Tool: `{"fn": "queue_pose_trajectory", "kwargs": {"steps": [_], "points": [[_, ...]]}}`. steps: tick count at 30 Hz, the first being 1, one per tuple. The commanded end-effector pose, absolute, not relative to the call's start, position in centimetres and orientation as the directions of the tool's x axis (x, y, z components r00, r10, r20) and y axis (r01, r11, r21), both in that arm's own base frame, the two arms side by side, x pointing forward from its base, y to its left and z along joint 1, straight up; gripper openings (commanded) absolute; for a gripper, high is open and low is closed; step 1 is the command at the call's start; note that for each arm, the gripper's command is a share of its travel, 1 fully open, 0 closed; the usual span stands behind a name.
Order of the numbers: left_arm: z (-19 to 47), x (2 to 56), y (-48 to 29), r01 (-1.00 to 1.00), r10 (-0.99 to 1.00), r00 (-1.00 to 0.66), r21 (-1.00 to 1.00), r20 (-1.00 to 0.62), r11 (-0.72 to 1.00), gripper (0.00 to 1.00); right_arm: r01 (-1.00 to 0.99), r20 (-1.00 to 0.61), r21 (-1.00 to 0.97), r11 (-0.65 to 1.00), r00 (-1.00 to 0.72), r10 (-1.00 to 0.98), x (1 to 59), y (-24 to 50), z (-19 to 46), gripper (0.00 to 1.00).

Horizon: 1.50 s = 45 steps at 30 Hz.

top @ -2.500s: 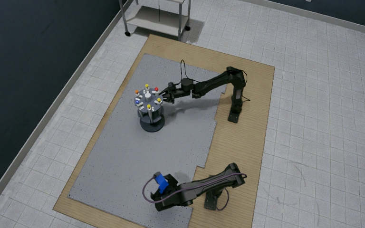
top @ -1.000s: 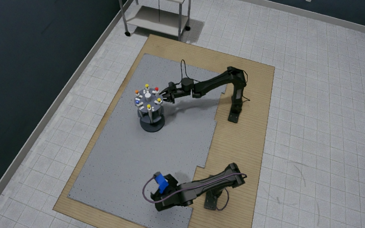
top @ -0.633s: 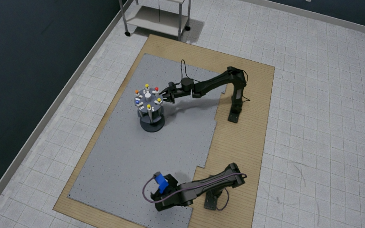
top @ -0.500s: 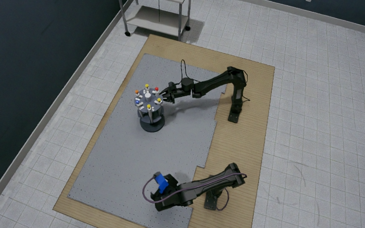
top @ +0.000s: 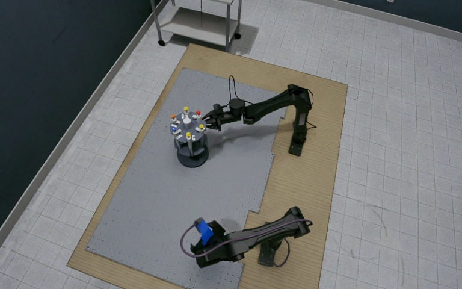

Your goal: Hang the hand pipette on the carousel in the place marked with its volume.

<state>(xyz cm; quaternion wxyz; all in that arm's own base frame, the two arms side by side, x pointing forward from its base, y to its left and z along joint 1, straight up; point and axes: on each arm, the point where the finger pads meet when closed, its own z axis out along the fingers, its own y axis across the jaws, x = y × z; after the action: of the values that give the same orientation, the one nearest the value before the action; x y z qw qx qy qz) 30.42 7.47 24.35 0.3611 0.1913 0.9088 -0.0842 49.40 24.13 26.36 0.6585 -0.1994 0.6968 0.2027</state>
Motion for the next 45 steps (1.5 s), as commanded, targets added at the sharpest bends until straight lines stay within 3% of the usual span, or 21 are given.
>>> {"fn": "queue_pose_trajectory", "kwargs": {"steps": [1,13,19,45], "points": [[25.3,30.8,7.6,0.418,0.299,-0.636,0.008,-0.712,0.909,1.0,-0.549,-1.0,0.012,0.836,0.007,0.019,49.3,24.4,29.7,0.12],[25.3,30.8,7.6,0.418,0.299,-0.636,0.008,-0.712,0.909,1.0,-0.549,-1.0,0.012,0.836,0.007,0.019,49.3,24.4,29.7,0.12],[25.3,30.8,7.6,0.418,0.299,-0.636,0.008,-0.712,0.909,1.0,-0.689,-0.999,-0.015,0.724,0.032,0.009,50.0,24.0,28.3,0.12],[25.3,30.8,7.6,0.418,0.299,-0.636,0.008,-0.712,0.909,1.0,-0.702,-0.998,-0.028,0.711,0.063,0.023,49.0,24.7,30.2,0.12]]}}
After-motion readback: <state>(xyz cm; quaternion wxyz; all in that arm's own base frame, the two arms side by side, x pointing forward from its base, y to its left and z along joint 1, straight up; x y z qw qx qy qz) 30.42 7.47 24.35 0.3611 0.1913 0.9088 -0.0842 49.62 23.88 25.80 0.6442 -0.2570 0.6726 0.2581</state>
